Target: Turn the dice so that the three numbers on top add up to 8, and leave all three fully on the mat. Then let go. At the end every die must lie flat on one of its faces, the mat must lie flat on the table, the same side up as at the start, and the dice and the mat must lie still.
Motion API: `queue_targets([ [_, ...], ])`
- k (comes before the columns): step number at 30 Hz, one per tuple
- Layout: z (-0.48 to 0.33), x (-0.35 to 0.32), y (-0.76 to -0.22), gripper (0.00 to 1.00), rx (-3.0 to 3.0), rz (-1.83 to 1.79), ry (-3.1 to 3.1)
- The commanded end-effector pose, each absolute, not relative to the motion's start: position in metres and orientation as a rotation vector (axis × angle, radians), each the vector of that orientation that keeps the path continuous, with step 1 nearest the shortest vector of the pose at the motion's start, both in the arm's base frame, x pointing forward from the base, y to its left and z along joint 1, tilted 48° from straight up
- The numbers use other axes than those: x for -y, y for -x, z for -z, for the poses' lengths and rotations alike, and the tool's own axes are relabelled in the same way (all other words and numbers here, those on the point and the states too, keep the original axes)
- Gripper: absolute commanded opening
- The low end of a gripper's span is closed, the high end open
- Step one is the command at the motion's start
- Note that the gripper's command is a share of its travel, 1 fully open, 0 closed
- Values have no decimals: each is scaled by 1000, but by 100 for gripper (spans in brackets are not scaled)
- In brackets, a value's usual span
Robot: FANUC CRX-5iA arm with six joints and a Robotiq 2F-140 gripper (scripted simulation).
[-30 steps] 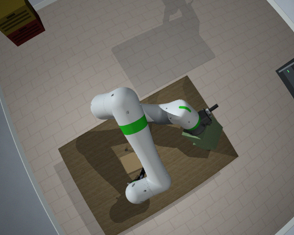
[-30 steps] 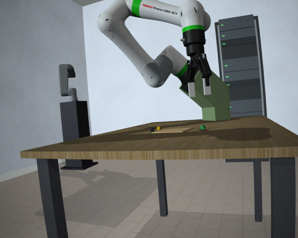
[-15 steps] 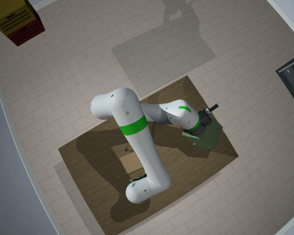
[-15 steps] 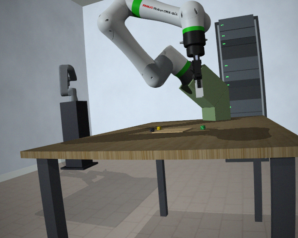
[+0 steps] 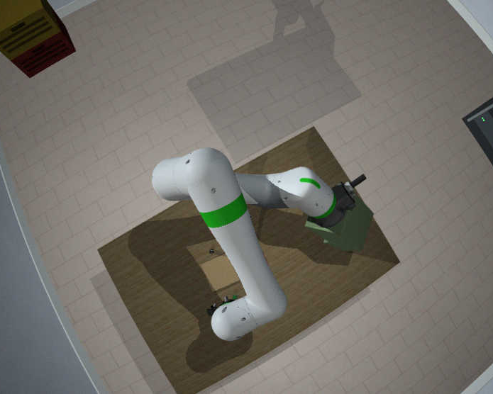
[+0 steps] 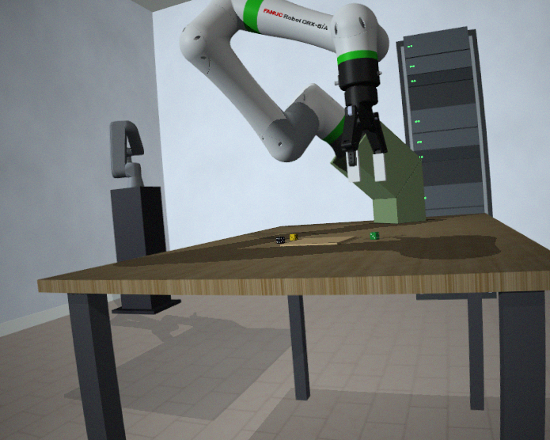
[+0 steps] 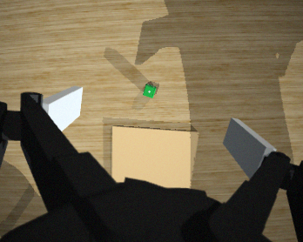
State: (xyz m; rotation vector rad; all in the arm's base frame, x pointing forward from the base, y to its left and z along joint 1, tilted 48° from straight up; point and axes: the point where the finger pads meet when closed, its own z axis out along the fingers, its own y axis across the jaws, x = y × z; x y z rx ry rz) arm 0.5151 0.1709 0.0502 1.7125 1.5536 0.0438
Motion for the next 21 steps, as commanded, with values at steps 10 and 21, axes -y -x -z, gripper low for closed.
queue_targets([
  [10, -47, -169, -517, 100, -1147, -278, -2013],
  [21, -44, -167, -518, 100, -828, -434, -2189],
])
